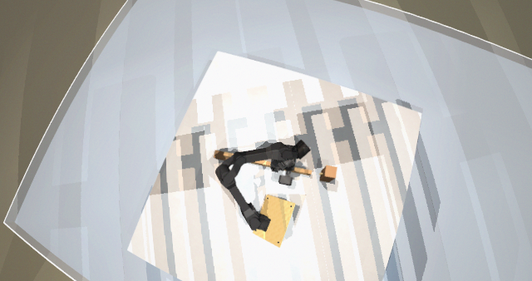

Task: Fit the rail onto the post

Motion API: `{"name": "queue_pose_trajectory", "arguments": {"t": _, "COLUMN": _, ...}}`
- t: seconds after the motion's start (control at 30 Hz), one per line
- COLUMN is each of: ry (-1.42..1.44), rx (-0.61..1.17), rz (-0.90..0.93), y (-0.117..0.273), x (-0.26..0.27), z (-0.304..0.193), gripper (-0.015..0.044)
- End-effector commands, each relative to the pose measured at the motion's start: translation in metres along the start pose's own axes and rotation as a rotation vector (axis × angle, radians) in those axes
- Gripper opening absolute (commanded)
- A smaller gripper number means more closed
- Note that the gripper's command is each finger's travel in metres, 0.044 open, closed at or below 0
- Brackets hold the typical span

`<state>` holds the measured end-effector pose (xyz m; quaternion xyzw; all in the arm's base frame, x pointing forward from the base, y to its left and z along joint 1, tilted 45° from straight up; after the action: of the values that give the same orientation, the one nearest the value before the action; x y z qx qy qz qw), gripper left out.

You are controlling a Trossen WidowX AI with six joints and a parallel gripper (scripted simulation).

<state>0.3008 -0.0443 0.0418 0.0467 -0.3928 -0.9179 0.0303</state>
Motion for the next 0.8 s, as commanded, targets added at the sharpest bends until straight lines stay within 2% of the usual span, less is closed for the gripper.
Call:
{"name": "queue_pose_trajectory", "arguments": {"t": 0.0, "ry": -0.007, "rx": -0.008, "rz": 0.004, "y": -0.0087, "x": 0.0024, "z": 0.0009, "gripper": 0.044}}
{"name": "queue_pose_trajectory", "arguments": {"t": 0.23, "ry": -0.006, "rx": -0.01, "rz": 0.004, "y": -0.0171, "x": 0.0033, "z": 0.0015, "gripper": 0.044}}
{"name": "queue_pose_trajectory", "arguments": {"t": 0.73, "ry": -0.006, "rx": -0.01, "rz": 0.004, "y": -0.0171, "x": 0.0033, "z": 0.0015, "gripper": 0.0046}}
{"name": "queue_pose_trajectory", "arguments": {"t": 0.77, "ry": -0.006, "rx": -0.01, "rz": 0.004, "y": -0.0171, "x": 0.0033, "z": 0.0015, "gripper": 0.004}}
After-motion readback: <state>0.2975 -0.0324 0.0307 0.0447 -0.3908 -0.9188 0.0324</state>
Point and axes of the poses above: the point midway between the two fingers, 35 mm back from their tips, its own y axis back along the fingers, its own x axis across the jaws, z = x × y, the point moved 6 cm from there along y, back along the fingers, and after that the axes turned 5 degrees about -y, right-handed, at the moved point
